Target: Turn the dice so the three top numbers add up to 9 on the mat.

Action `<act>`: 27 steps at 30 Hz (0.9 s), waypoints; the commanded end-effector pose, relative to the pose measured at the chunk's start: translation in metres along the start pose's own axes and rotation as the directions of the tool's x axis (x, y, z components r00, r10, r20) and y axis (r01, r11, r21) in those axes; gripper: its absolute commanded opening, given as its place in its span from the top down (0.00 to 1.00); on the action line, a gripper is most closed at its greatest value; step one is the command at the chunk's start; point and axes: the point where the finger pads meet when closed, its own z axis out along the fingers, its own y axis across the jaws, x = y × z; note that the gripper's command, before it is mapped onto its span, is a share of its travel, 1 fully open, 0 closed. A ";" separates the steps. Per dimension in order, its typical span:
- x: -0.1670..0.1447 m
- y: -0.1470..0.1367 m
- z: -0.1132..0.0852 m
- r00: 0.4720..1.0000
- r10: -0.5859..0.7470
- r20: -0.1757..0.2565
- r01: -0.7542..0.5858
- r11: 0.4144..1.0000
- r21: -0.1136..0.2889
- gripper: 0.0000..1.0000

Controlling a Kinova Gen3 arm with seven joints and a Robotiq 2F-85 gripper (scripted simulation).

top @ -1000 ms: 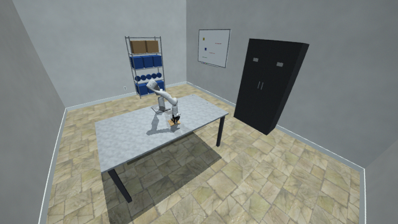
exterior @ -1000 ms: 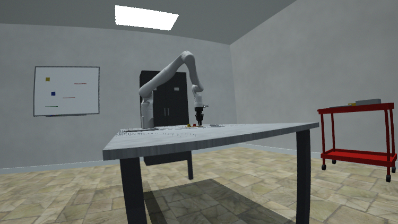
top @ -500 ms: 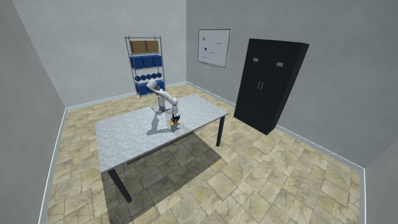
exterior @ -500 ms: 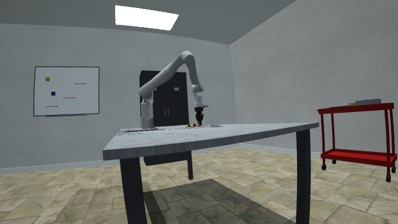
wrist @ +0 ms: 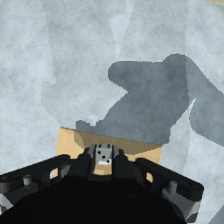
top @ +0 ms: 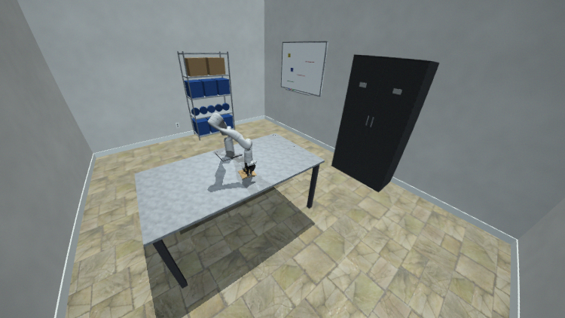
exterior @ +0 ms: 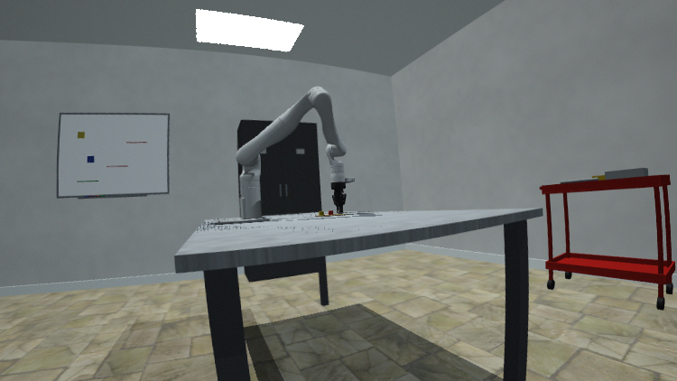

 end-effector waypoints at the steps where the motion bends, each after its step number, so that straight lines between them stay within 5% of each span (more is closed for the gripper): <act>1: 0.001 0.000 -0.001 1.000 0.000 -0.002 0.000 1.000 0.000 0.85; 17: 0.001 0.000 -0.001 1.000 0.000 -0.002 0.000 1.000 0.000 0.65; 27: 0.001 0.000 -0.001 1.000 0.000 -0.002 0.000 1.000 0.000 0.65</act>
